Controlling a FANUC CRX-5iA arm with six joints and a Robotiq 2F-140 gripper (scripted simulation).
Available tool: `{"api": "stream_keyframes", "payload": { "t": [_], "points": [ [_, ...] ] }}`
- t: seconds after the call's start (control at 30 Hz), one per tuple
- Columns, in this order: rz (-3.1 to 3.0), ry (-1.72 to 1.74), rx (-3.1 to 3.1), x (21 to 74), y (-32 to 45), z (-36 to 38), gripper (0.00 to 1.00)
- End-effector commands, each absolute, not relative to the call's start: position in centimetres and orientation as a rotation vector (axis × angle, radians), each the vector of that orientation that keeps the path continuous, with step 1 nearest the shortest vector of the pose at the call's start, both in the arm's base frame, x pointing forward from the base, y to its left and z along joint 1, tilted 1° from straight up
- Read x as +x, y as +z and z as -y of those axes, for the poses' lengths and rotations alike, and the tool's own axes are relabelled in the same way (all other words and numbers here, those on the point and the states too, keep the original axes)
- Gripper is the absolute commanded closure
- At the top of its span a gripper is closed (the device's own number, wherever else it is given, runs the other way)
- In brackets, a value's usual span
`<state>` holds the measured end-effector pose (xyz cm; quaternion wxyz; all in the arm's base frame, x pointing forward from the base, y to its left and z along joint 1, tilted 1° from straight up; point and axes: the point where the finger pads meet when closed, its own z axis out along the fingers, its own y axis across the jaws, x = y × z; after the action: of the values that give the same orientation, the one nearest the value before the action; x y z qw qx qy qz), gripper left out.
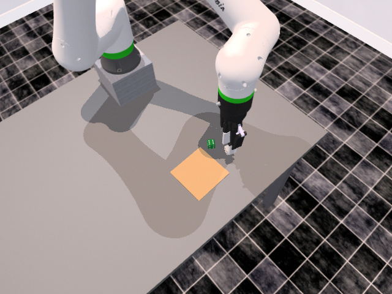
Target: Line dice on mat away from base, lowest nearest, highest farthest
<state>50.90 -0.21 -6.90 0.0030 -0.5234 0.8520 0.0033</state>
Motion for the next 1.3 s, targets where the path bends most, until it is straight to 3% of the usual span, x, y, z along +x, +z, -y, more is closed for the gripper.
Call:
{"api": "stream_keyframes", "payload": {
  "t": [0.0,1.27],
  "points": [
    [-2.671,0.010,-1.641,50.9,-7.3,0.2,0.75],
    [-2.671,0.010,-1.641,50.9,-9.2,0.2,0.75]
  ]
}}
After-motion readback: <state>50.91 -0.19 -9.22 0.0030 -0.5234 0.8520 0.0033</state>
